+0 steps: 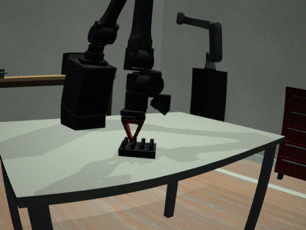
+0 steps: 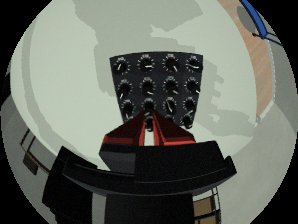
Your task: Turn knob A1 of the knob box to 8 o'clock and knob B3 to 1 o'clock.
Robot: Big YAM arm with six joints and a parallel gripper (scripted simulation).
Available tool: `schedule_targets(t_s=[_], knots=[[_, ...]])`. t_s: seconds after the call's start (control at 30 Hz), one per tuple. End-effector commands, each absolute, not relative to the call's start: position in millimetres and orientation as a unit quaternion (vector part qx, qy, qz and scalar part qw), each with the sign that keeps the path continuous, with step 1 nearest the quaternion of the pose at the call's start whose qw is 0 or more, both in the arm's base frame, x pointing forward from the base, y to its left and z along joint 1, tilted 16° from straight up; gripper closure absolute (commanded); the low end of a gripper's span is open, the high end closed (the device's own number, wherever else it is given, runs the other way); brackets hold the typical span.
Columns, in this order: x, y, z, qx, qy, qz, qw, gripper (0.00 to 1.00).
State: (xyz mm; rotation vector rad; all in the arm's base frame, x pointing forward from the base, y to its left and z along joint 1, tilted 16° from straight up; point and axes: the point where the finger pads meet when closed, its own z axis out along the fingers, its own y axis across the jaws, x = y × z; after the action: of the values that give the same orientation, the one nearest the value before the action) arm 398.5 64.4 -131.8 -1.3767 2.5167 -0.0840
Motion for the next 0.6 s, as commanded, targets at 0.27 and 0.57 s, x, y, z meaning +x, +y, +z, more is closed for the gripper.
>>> schedule_targets(t_s=[0.27, 0.57], knots=[[405.7, 66.4, -130.4, -0.518, 0.843, -0.036, 0.142, 0.92], [405.7, 66.4, -130.4, -0.524, 0.839, -0.037, 0.141, 0.92]])
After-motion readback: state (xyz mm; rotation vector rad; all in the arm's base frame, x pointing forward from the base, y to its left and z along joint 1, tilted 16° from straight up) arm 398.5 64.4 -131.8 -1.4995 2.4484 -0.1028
